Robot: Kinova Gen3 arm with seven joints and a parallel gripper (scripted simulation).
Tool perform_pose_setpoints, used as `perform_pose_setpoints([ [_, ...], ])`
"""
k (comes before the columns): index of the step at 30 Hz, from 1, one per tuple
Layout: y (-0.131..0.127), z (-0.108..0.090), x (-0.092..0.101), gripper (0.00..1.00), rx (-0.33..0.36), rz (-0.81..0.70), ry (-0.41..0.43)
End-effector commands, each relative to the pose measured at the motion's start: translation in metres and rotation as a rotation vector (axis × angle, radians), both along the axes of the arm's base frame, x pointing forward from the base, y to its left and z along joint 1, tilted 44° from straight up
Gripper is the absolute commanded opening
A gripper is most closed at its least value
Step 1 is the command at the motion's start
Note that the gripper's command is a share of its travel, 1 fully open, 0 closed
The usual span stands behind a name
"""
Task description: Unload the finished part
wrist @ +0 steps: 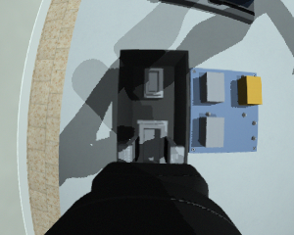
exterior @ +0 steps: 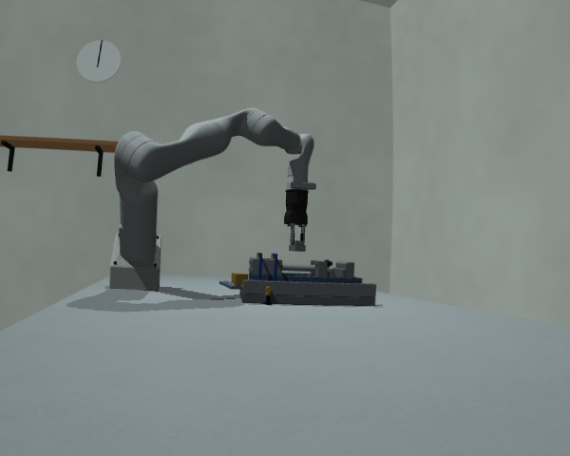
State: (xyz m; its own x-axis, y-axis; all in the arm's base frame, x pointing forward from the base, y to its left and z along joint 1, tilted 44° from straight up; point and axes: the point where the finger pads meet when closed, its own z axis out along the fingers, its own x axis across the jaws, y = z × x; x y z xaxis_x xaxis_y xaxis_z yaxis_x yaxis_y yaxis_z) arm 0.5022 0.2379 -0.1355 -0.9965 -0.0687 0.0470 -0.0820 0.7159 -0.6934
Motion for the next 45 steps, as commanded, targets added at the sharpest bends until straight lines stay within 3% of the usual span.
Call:
perform_pose_setpoints([
  [1, -0.001, 0.000, 0.000, 0.00, 0.001, 0.000, 0.000],
  [45, -0.049, -0.050, 0.001, 0.00, 0.001, 0.000, 0.000],
])
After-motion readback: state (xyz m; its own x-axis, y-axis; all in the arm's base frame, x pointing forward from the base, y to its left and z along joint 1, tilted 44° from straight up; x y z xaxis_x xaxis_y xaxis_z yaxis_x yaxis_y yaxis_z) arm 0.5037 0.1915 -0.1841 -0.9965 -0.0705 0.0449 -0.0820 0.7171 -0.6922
